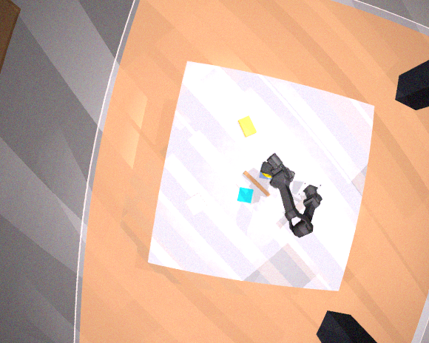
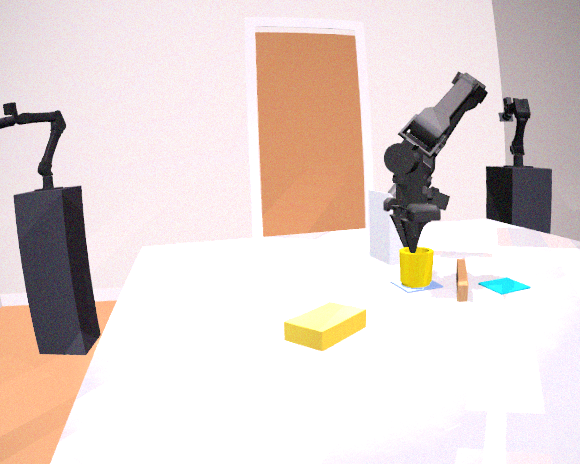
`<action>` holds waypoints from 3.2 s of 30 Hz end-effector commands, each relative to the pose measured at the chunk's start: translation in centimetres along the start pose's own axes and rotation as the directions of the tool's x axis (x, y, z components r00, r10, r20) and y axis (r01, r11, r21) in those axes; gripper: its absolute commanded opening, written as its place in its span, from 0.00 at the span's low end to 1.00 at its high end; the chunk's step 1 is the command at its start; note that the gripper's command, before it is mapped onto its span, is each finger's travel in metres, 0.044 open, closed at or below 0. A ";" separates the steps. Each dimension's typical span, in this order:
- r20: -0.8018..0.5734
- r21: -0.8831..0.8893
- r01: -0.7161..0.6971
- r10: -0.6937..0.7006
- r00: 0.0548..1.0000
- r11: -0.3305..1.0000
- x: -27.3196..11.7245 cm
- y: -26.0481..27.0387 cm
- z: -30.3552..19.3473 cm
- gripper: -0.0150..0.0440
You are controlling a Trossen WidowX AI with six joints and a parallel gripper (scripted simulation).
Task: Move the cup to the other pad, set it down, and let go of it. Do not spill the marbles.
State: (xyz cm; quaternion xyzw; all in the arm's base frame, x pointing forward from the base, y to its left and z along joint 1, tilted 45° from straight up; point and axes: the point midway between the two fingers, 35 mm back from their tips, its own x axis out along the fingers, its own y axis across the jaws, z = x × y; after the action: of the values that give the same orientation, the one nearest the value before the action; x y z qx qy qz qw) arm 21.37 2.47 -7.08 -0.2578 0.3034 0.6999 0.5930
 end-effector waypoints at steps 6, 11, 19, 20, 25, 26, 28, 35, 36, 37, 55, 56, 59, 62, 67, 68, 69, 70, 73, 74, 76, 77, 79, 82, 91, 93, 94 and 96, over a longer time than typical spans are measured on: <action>0.011 0.010 -0.005 0.005 1.000 1.000 1.7 0.4 0.2 0.54; 0.012 0.010 -0.006 0.006 1.000 1.000 2.5 0.5 0.2 0.54; 0.014 0.010 -0.006 0.006 1.000 1.000 3.4 0.6 0.3 0.54; 0.014 0.010 -0.006 0.006 1.000 1.000 3.4 0.6 0.3 0.54; 0.006 0.001 -0.004 0.004 1.000 1.000 3.2 0.3 0.1 0.51; 0.006 0.001 -0.004 0.004 1.000 1.000 3.2 0.3 0.1 0.50; 0.006 0.001 -0.004 0.004 1.000 1.000 3.2 0.3 0.1 0.48; 0.006 0.001 -0.004 0.004 1.000 1.000 3.2 0.3 0.1 0.40; 0.006 0.001 -0.004 0.004 1.000 1.000 3.2 0.3 0.1 0.39; 0.006 0.001 -0.004 0.004 1.000 1.000 3.2 0.3 0.1 0.38; 0.006 0.004 -0.004 0.004 1.000 1.000 1.3 0.2 0.0 0.25; 0.006 0.005 -0.004 0.004 1.000 1.000 1.0 0.2 0.0 0.25; 0.007 0.007 -0.005 0.005 1.000 1.000 -0.2 0.3 0.0 0.25; 0.008 0.008 -0.005 0.005 1.000 1.000 -1.3 0.4 0.1 0.25; 0.011 0.010 -0.006 0.006 1.000 1.000 -2.6 0.7 0.2 0.25; 0.011 0.010 -0.006 0.006 1.000 1.000 -2.6 0.7 0.2 0.25; 0.011 0.010 -0.006 0.006 1.000 1.000 -2.6 0.7 0.2 0.25; 0.011 0.010 -0.006 0.006 1.000 1.000 -2.6 0.7 0.2 0.25; 0.019 0.019 -0.006 0.006 1.000 1.000 -2.2 0.8 0.3 0.25; 0.019 0.019 -0.006 0.006 1.000 1.000 -2.2 0.8 0.3 0.25; 0.019 0.019 -0.006 0.006 1.000 1.000 -2.2 0.8 0.3 0.25; 0.019 0.019 -0.006 0.006 1.000 1.000 -2.2 0.8 0.3 0.25; 0.019 0.019 -0.006 0.006 1.000 1.000 -2.2 0.8 0.3 0.25; 0.019 0.019 -0.006 0.006 1.000 1.000 -2.2 0.8 0.3 0.25; 0.017 0.017 -0.006 0.006 1.000 1.000 -2.2 0.4 0.9 0.25; 0.016 0.016 -0.006 0.006 1.000 1.000 -2.3 0.2 1.3 0.25; 0.015 0.015 -0.006 0.006 1.000 1.000 -2.3 0.2 1.5 0.25; 0.015 0.014 -0.006 0.006 1.000 1.000 -2.3 0.0 1.9 0.25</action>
State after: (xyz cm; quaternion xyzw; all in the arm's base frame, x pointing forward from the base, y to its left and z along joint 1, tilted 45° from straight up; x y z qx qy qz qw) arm 21.31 1.87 -4.64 -0.2471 0.3066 0.7026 0.5927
